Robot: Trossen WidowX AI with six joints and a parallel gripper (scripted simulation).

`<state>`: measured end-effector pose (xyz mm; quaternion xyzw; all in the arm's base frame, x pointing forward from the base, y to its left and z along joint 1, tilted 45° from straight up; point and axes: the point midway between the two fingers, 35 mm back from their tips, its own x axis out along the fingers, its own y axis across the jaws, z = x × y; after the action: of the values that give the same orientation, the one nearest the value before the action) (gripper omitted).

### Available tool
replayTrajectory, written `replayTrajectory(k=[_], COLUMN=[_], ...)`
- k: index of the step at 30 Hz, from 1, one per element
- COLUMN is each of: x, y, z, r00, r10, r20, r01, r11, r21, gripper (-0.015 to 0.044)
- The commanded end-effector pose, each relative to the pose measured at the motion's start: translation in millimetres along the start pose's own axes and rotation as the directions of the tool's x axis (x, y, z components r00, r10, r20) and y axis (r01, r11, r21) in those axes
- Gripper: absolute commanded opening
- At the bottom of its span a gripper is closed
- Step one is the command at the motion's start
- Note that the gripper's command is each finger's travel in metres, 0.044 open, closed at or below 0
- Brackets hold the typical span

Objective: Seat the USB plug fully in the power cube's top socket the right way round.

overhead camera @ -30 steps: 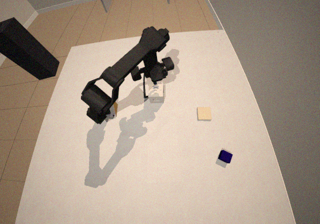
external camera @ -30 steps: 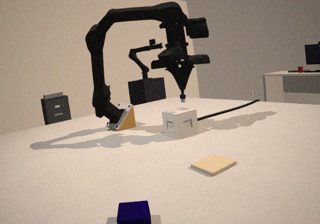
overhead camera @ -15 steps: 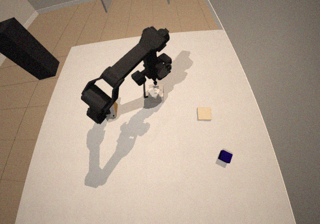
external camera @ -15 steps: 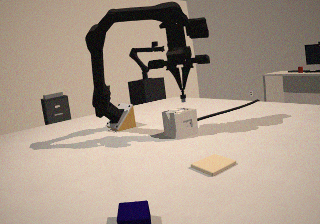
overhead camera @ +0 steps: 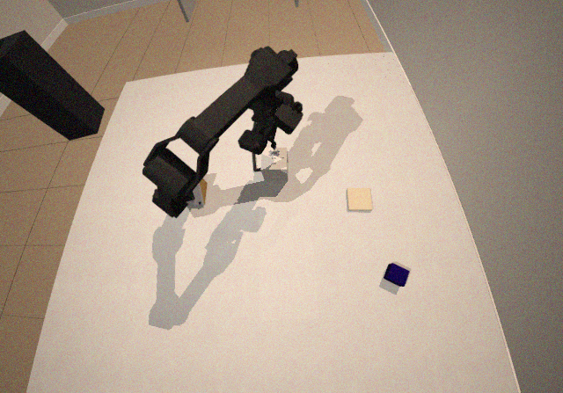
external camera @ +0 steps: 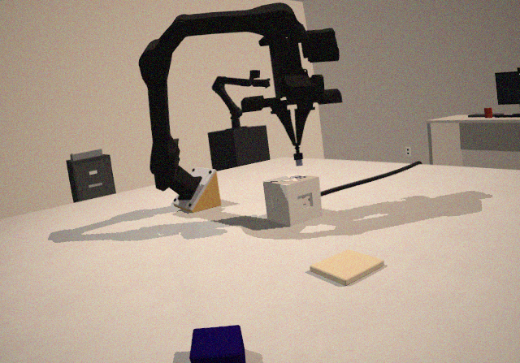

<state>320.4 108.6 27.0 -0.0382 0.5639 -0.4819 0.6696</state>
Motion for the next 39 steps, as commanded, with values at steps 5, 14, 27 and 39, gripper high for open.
replayTrajectory(k=[5,14,27,39], x=[0.6,0.6,0.6,0.6], y=[-0.1,-0.1,-0.1,-0.1], z=[-0.4,-0.4,-0.4,-0.4], r00=[1.0,1.0,1.0,1.0], r10=[0.0,0.0,0.0,0.0], r20=[-0.001,-0.001,-0.001,-0.001], r01=[0.0,0.0,0.0,-0.001], r11=[0.979,0.904,0.709,0.457], r21=[-0.205,-0.428,-0.705,-0.89], gripper=[0.0,0.0,0.0,0.0])
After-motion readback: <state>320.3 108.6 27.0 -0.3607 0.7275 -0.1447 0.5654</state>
